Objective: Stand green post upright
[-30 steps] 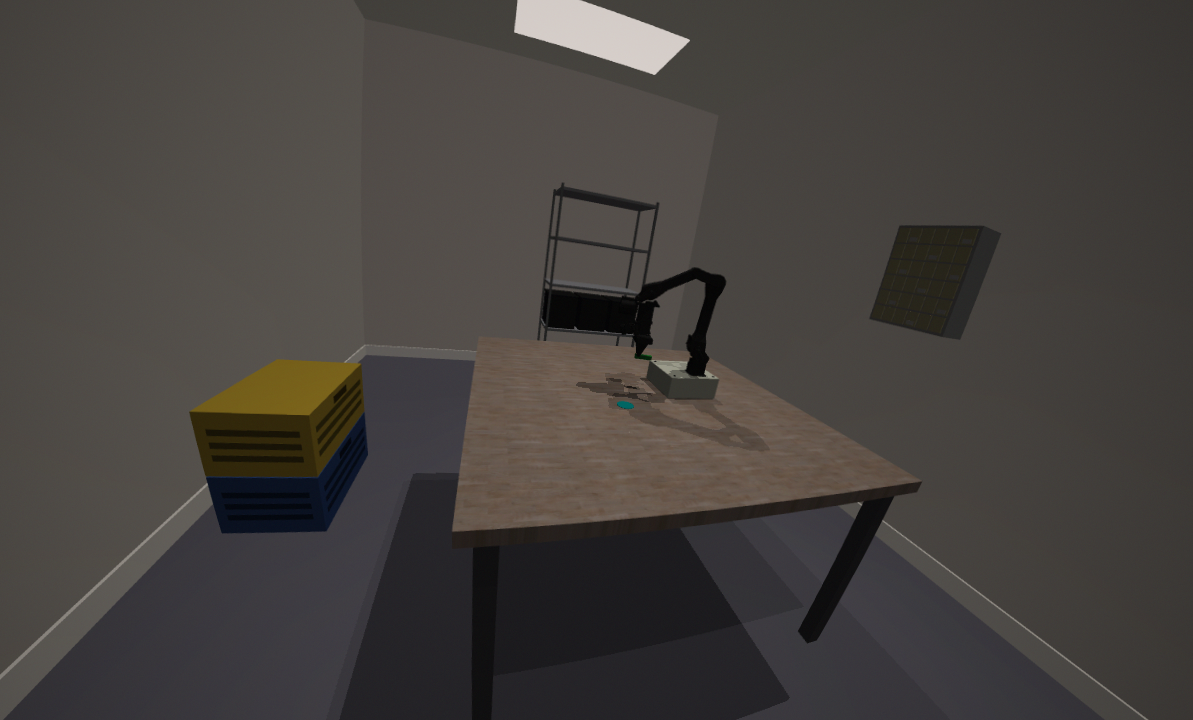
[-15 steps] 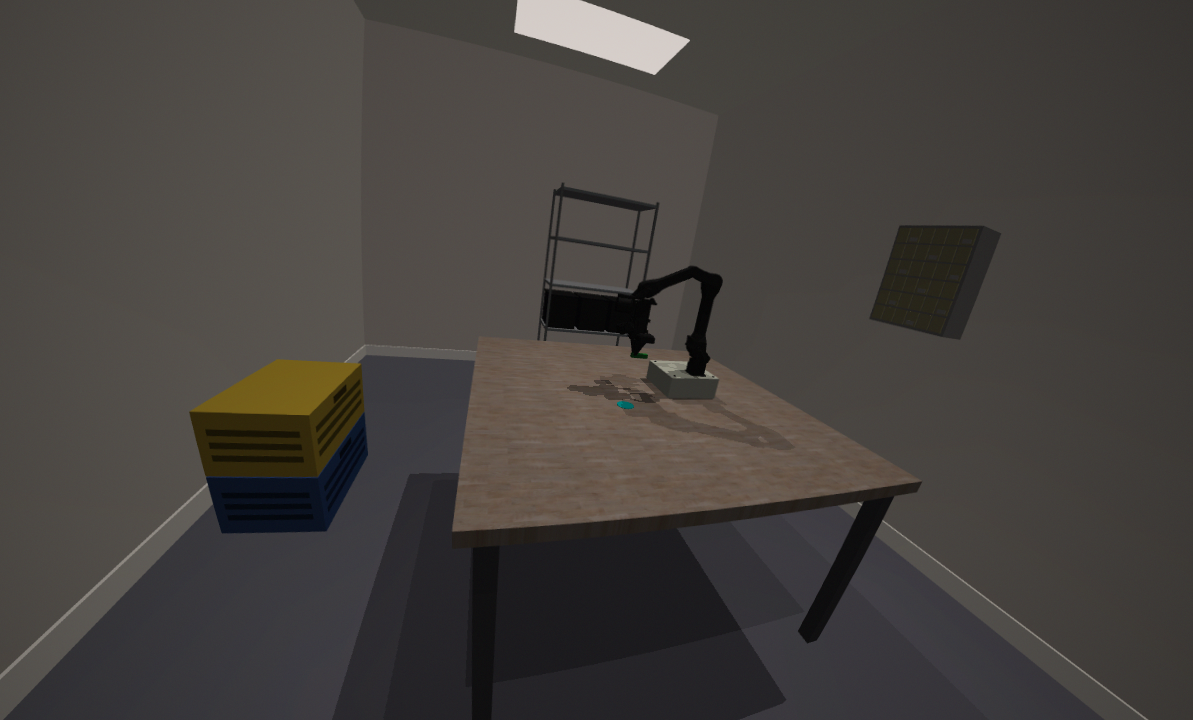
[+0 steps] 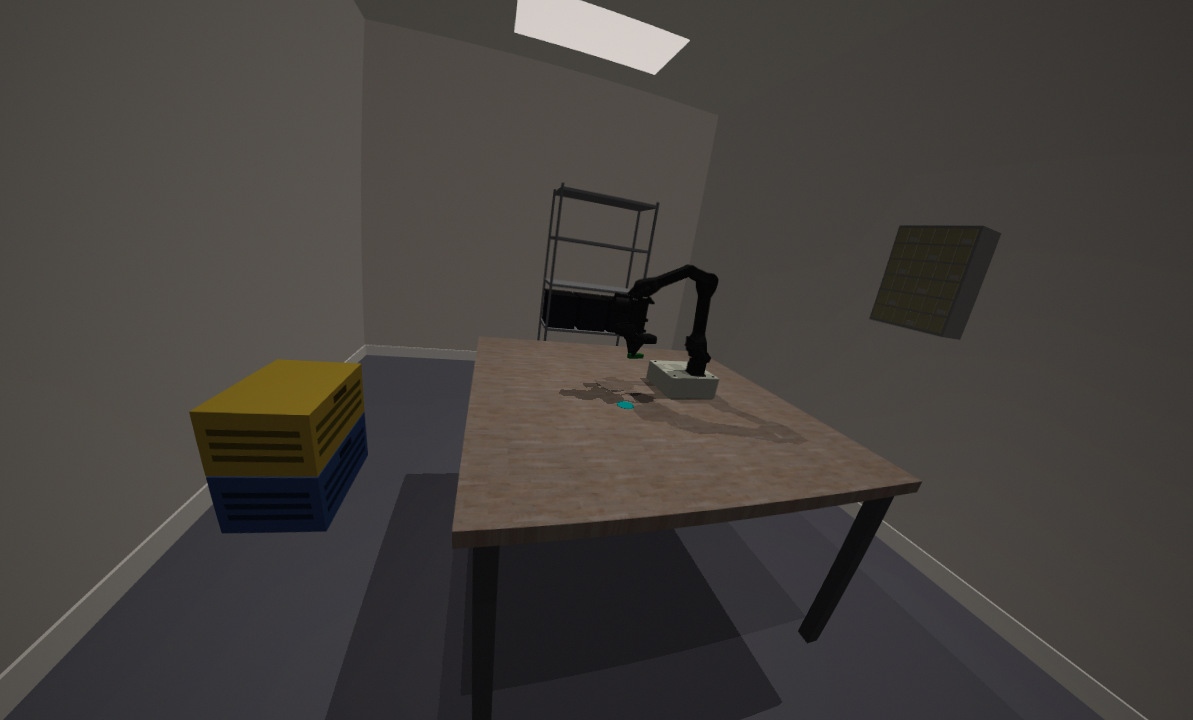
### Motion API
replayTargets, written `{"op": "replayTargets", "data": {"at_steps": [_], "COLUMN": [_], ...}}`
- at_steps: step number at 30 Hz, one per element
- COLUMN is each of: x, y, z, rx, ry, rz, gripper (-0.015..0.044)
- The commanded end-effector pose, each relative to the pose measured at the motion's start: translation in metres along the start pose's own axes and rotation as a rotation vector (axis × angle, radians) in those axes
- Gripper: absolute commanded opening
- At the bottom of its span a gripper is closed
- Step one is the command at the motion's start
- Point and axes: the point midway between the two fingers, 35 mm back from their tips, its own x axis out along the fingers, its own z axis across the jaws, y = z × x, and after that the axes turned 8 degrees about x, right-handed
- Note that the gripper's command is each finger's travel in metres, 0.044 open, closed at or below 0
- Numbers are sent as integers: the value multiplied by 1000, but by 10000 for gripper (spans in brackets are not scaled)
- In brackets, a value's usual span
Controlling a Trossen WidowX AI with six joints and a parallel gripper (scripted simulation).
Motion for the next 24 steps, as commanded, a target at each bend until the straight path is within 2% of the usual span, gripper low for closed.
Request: {"op": "replayTargets", "data": {"at_steps": [1,24], "x": [0,-5], "y": [-8,-44], "z": [8,67], "rx": [-79,-517], "ry": [1,-4], "rz": [6,2], "gripper": [22,22]}}
